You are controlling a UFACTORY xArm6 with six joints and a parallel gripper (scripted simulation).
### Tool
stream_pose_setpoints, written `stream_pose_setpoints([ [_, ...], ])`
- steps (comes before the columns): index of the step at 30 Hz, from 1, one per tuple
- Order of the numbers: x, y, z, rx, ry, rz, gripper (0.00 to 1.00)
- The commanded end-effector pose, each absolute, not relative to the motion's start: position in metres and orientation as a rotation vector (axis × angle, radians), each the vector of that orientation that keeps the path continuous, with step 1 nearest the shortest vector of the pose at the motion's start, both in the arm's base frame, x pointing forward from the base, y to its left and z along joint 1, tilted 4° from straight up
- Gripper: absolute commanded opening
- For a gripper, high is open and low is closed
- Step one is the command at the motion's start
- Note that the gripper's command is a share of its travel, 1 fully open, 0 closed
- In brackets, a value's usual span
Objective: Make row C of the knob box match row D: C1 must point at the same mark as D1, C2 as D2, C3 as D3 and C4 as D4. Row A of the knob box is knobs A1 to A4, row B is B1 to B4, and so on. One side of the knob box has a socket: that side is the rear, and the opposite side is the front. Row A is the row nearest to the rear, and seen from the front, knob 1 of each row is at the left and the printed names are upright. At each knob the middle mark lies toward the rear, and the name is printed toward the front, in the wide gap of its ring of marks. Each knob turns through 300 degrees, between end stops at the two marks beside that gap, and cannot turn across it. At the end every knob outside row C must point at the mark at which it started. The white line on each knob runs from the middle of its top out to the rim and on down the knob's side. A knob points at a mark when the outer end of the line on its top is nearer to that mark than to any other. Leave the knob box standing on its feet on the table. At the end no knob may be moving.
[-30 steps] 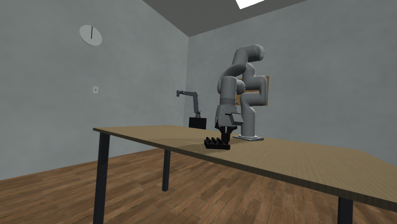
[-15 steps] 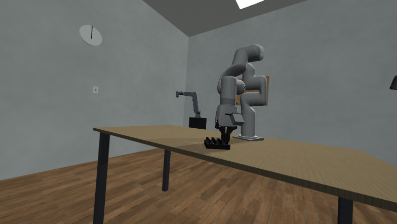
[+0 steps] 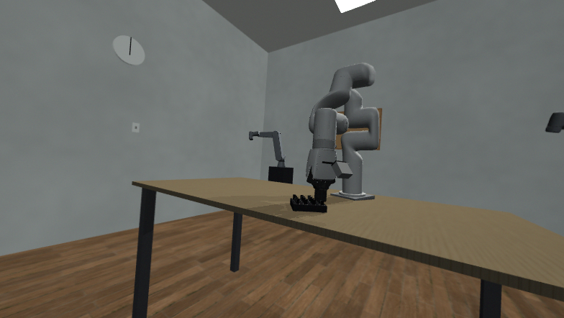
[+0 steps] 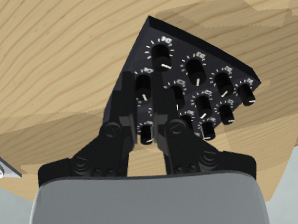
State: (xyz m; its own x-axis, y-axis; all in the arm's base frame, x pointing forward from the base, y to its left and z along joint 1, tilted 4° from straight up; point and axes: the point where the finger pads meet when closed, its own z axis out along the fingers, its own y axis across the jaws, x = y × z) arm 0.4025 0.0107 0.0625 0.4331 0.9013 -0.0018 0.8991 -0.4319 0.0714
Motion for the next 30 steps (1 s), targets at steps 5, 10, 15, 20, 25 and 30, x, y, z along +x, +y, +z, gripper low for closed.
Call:
stream_pose_setpoints([
  [5, 0.4039, 0.0107, 0.0638, 2.429, 1.893, 0.057, 0.08],
  [10, 0.4039, 0.0107, 0.0638, 2.302, 2.043, 0.050, 0.08],
  [15, 0.4039, 0.0107, 0.0638, 2.188, 2.162, 0.045, 0.08],
  [20, 0.4039, 0.0107, 0.0638, 2.090, 2.255, 0.041, 0.08],
  [25, 0.4039, 0.0107, 0.0638, 1.983, 2.348, 0.036, 0.08],
  [30, 0.4039, 0.0107, 0.0638, 1.867, 2.440, 0.031, 0.08],
])
